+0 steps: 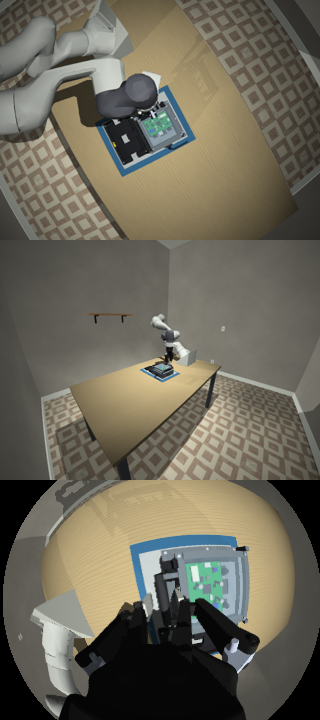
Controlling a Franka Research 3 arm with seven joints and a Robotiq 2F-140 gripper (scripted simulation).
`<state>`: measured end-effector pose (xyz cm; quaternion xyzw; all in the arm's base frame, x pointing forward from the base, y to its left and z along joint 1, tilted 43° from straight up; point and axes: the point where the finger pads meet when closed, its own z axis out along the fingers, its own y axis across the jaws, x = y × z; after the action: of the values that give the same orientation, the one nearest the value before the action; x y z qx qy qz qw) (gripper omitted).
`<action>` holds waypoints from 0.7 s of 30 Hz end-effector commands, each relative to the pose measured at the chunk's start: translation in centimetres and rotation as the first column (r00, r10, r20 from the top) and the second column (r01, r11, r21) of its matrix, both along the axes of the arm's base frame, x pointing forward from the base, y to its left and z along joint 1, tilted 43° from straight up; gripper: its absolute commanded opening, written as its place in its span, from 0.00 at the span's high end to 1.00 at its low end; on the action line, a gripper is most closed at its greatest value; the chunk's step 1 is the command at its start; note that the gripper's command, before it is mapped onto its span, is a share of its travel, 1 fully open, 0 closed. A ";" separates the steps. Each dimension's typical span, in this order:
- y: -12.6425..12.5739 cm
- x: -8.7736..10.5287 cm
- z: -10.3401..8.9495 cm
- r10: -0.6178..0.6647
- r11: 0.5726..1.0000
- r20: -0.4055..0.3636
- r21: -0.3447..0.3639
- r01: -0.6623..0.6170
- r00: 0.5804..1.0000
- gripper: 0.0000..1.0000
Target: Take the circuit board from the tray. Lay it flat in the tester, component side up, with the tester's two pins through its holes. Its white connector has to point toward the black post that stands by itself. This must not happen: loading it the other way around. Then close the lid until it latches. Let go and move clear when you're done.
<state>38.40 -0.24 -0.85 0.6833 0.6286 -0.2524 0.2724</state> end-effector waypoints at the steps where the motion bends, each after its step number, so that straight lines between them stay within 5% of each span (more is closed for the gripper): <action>1: 0.0 0.1 0.0 -0.001 1.000 0.004 0.002 0.001 1.000 0.70; 21: 2.2 0.1 2.3 -0.001 1.000 0.004 0.002 0.001 1.000 0.70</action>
<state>38.40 1.37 0.76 0.6880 0.6248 -0.2487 0.2729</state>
